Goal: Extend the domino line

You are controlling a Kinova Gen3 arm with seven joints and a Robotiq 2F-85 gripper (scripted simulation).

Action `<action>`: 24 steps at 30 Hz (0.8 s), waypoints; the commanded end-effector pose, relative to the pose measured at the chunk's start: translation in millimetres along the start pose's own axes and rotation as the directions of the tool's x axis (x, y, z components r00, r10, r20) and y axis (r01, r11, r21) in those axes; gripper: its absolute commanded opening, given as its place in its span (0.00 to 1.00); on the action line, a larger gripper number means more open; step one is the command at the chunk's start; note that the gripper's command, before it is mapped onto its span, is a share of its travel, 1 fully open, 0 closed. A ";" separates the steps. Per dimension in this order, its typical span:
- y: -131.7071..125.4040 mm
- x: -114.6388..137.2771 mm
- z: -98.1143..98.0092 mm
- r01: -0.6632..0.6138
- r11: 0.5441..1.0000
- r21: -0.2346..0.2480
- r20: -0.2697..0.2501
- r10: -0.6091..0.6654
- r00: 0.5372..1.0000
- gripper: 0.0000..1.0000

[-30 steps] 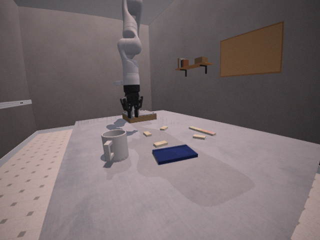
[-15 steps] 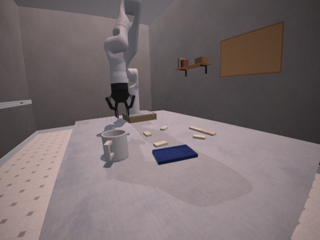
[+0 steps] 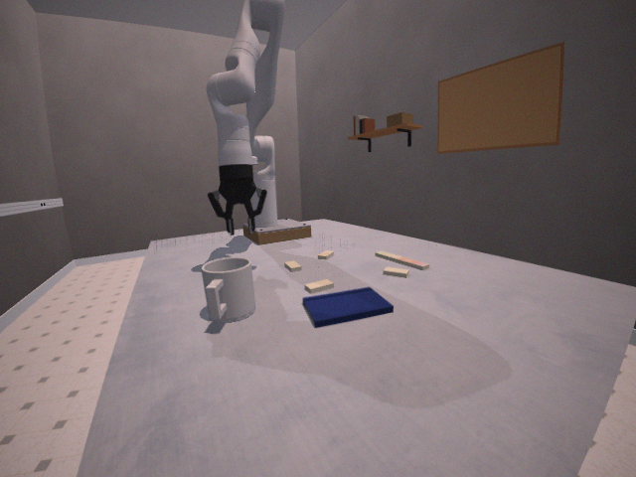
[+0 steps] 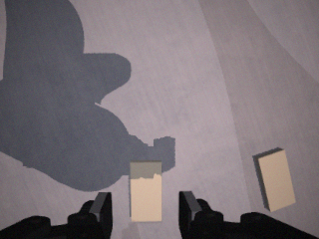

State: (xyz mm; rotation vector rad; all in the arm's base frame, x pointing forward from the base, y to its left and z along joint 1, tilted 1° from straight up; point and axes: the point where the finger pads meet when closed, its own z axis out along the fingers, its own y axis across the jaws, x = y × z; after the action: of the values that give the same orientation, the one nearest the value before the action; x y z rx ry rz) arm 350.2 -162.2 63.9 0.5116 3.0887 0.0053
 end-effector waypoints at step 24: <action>0.1 -0.5 -0.5 0.000 1.000 0.000 0.001 0.000 1.000 0.47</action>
State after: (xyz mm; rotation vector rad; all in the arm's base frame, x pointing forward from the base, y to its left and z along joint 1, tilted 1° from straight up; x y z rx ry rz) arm 350.2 -162.0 63.9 0.5112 3.0890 0.0051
